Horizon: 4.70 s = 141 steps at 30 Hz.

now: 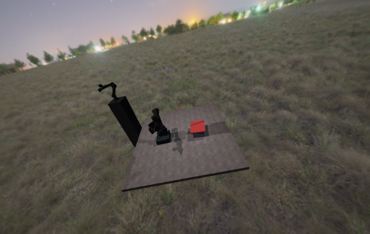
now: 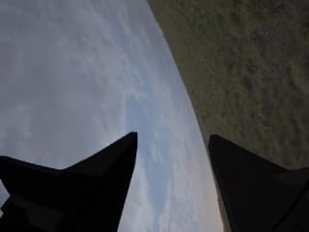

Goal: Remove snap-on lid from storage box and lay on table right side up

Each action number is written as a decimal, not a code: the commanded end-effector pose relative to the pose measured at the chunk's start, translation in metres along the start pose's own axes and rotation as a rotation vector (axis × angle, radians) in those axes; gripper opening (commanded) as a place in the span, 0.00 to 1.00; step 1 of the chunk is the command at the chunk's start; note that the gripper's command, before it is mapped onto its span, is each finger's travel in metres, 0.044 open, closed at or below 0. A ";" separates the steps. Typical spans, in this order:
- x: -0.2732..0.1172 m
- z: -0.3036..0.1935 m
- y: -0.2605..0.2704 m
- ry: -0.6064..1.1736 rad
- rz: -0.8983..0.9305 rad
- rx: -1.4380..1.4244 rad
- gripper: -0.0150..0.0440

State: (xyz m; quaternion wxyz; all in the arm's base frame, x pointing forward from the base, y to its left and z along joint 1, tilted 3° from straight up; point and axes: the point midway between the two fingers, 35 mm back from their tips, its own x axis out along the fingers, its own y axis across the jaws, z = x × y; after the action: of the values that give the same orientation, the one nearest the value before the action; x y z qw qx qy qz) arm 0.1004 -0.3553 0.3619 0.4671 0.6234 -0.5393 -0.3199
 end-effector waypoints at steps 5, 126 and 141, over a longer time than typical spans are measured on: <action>-0.027 -0.078 -0.073 0.200 -0.226 -0.102 0.65; -0.354 -0.212 -0.386 1.190 -0.948 -0.731 0.25; -0.354 -0.212 -0.383 1.190 -0.948 -0.731 0.25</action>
State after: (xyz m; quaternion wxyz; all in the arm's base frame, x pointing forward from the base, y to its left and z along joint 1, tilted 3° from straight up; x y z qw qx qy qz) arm 0.3595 0.0319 0.0440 0.6618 0.6575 0.2538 -0.2554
